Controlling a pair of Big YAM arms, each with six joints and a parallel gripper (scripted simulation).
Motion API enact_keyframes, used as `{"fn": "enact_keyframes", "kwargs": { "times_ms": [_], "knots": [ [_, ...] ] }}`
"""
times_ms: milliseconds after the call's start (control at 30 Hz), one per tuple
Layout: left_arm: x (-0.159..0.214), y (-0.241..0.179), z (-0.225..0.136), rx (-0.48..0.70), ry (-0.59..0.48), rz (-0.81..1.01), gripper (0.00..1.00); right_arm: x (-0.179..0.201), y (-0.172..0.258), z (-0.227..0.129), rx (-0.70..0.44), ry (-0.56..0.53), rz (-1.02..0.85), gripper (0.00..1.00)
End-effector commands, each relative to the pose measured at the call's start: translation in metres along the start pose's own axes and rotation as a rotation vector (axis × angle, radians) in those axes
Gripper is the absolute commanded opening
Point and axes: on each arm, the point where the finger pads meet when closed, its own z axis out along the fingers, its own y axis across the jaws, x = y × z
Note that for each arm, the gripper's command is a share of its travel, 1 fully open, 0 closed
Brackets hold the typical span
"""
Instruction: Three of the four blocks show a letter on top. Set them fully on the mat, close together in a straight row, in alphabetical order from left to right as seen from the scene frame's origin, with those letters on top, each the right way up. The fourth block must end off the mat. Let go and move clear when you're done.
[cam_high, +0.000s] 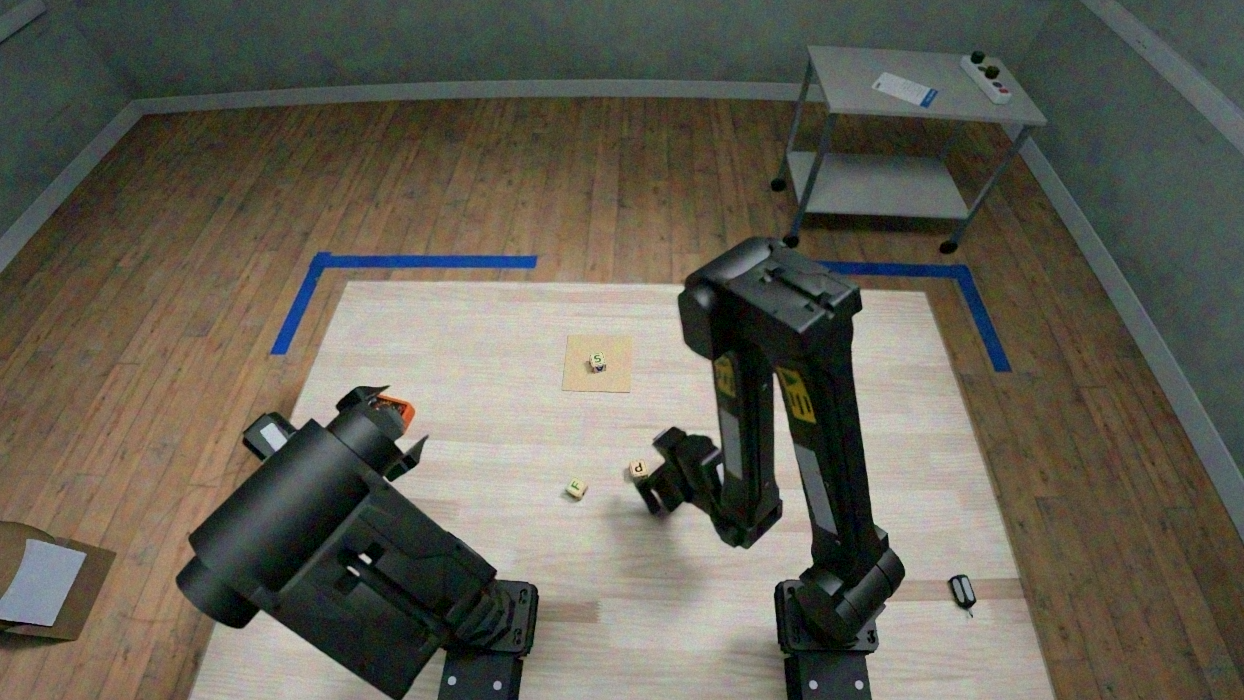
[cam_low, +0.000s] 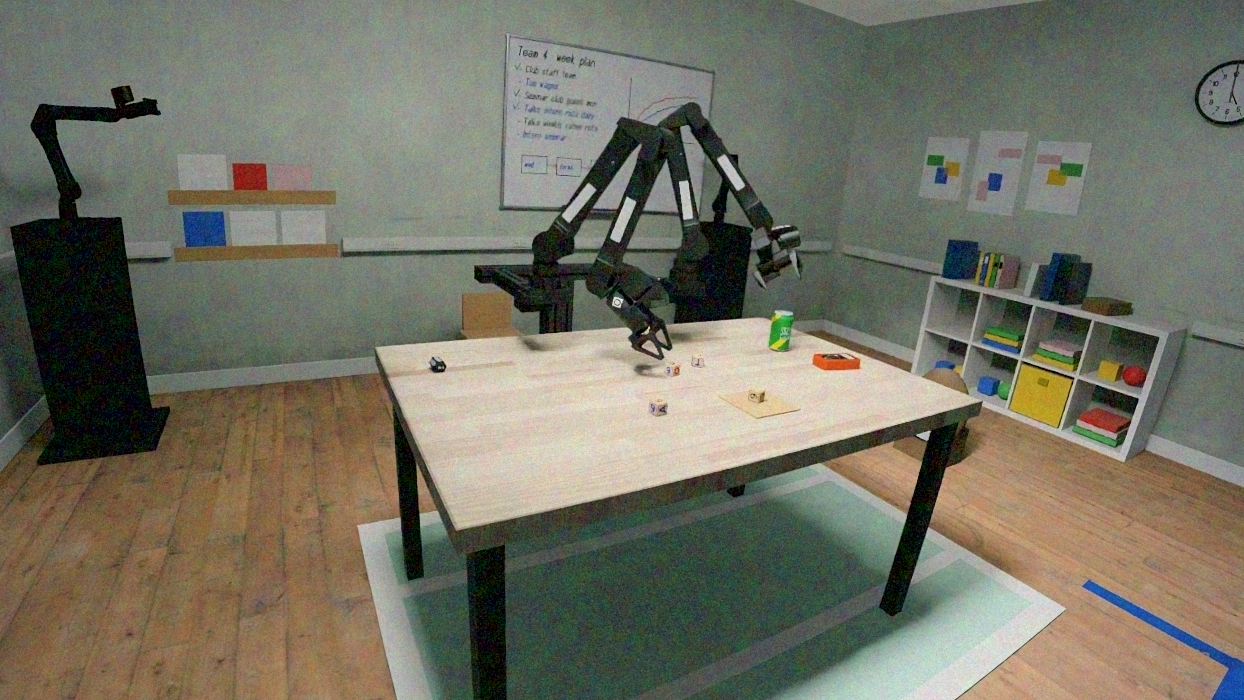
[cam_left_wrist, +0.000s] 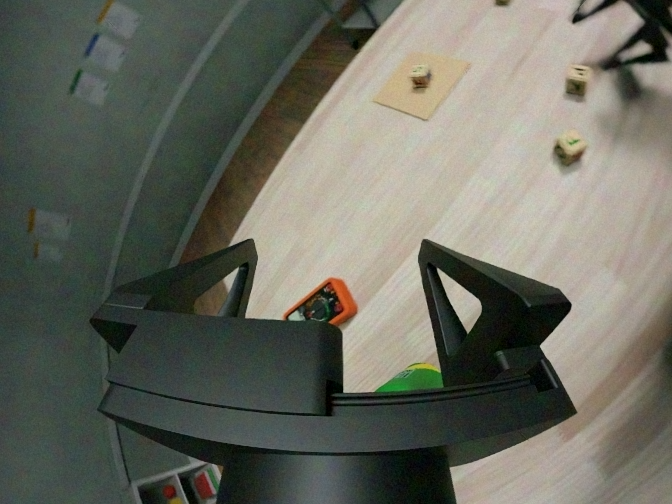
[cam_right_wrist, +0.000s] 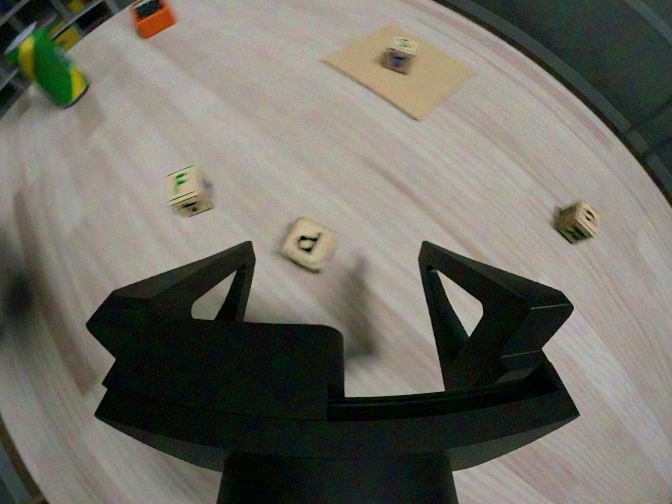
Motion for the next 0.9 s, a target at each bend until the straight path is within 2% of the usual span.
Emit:
{"fn": "enact_keyframes", "kwargs": {
  "times_ms": [0, 33, 233, 500, 600, 867],
  "knots": [
    [-0.012, 0.010, 0.004, 0.090, -0.020, 0.140, 1.00, -0.009, -0.057, 0.005, 0.113, -0.042, 0.087, 1.00],
    [-0.012, 0.010, 0.004, 0.090, -0.020, 0.140, 1.00, -0.009, -0.057, 0.005, 0.113, -0.042, 0.087, 1.00],
    [-0.032, -0.036, 0.019, 0.248, -0.052, 0.102, 1.00, -0.020, -0.128, 0.011, 0.246, -0.079, 0.221, 1.00],
    [-0.056, -0.067, 0.038, 0.456, -0.065, 0.140, 1.00, -0.025, -0.211, 0.017, 0.407, -0.109, 0.343, 1.00],
    [-0.059, -0.072, 0.040, 0.485, -0.066, 0.151, 1.00, -0.026, -0.218, 0.018, 0.420, -0.111, 0.351, 1.00],
    [-0.086, -0.124, 0.059, 0.706, -0.106, 0.260, 1.00, -0.019, -0.236, 0.021, 0.459, -0.098, 0.365, 1.00]
  ]
}}
